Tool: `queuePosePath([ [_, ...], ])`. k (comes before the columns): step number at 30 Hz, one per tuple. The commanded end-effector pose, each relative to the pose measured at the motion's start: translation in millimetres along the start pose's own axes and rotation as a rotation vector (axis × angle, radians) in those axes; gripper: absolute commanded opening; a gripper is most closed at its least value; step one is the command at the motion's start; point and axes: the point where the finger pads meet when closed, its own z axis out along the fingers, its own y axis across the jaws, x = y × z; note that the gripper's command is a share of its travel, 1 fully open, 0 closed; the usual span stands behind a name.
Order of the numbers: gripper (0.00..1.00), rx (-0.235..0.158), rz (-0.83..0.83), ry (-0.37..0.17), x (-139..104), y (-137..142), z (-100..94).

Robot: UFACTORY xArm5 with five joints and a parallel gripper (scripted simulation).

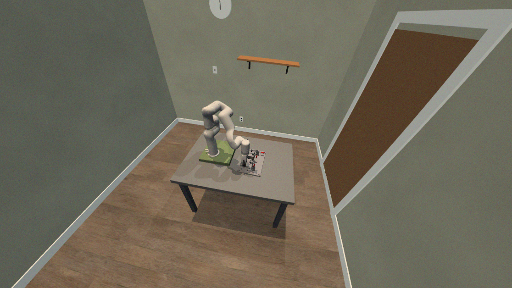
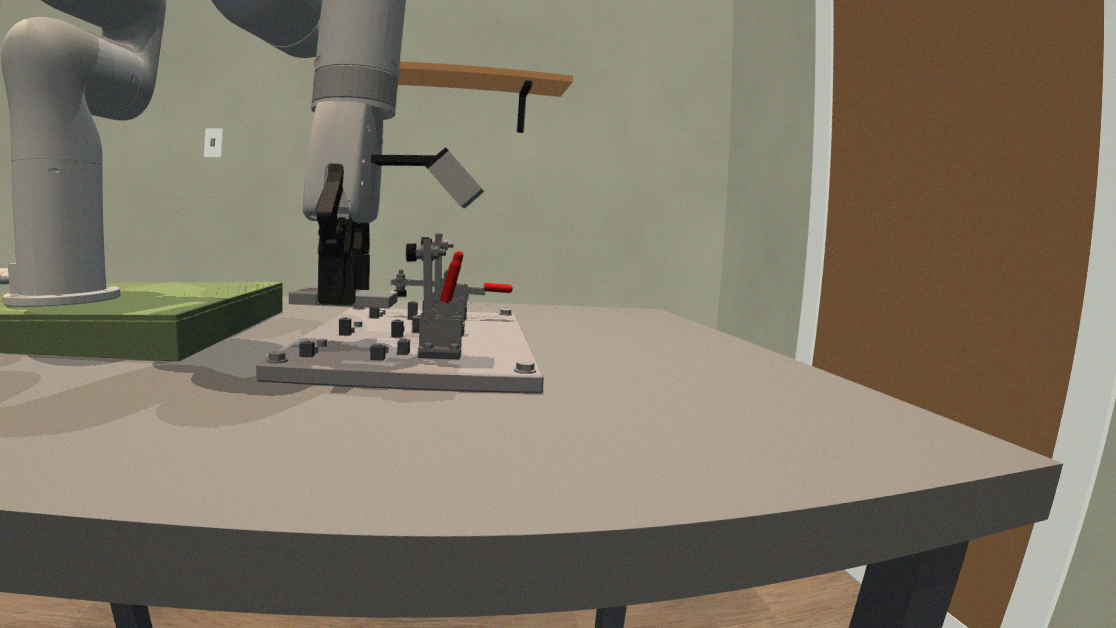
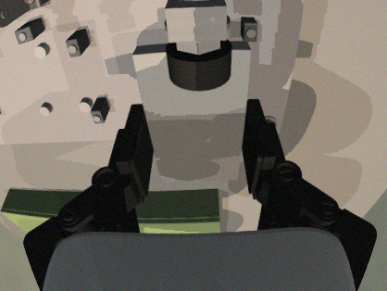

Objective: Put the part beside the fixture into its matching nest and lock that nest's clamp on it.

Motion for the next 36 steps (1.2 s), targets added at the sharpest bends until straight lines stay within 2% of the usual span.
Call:
queuePosePath([
  [1, 0.00, -0.001, 0.000, 0.004, 2, 0, 6.0],
  [19, 0.00, -0.001, 0.000, 0.004, 3, 0, 26.7],
  [36, 0.00, -0.001, 0.000, 0.004, 3, 0, 29.8],
])
